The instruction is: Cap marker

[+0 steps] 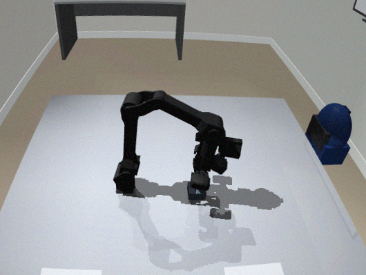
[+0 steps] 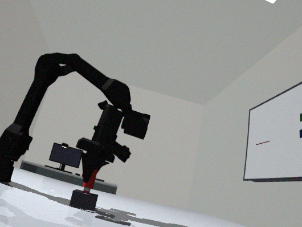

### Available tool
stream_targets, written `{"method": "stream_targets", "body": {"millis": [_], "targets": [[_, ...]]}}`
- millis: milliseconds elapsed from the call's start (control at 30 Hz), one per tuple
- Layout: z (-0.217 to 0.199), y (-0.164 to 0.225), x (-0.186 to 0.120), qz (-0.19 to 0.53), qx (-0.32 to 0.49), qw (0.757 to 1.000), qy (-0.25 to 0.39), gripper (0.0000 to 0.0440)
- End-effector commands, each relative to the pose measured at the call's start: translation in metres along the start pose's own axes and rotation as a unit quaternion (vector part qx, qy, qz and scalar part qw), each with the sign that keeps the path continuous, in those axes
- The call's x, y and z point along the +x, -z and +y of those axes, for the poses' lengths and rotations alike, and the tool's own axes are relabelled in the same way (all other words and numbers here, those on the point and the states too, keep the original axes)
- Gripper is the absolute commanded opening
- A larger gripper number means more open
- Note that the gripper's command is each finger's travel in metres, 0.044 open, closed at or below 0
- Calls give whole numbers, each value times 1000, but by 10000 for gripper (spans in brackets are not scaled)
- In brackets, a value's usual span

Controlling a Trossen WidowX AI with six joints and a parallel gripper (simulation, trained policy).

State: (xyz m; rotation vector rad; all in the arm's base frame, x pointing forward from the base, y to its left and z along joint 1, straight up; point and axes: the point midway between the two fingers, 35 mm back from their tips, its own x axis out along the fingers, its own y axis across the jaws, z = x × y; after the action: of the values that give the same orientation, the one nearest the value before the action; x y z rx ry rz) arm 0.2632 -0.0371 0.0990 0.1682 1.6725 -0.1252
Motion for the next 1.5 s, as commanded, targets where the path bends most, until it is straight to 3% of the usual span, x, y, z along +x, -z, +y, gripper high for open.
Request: {"method": "stream_targets", "body": {"millis": [0, 833, 1067, 1367, 1467], "targets": [[-9, 3, 17, 21, 1, 1000, 18, 99], [-11, 1, 17, 12, -13, 1000, 24, 145], [-9, 14, 20, 28, -17, 999, 17, 216], [-9, 20, 14, 14, -22, 1000, 14, 440], [-8, 18, 8, -2, -22, 1000, 14, 440]]}}
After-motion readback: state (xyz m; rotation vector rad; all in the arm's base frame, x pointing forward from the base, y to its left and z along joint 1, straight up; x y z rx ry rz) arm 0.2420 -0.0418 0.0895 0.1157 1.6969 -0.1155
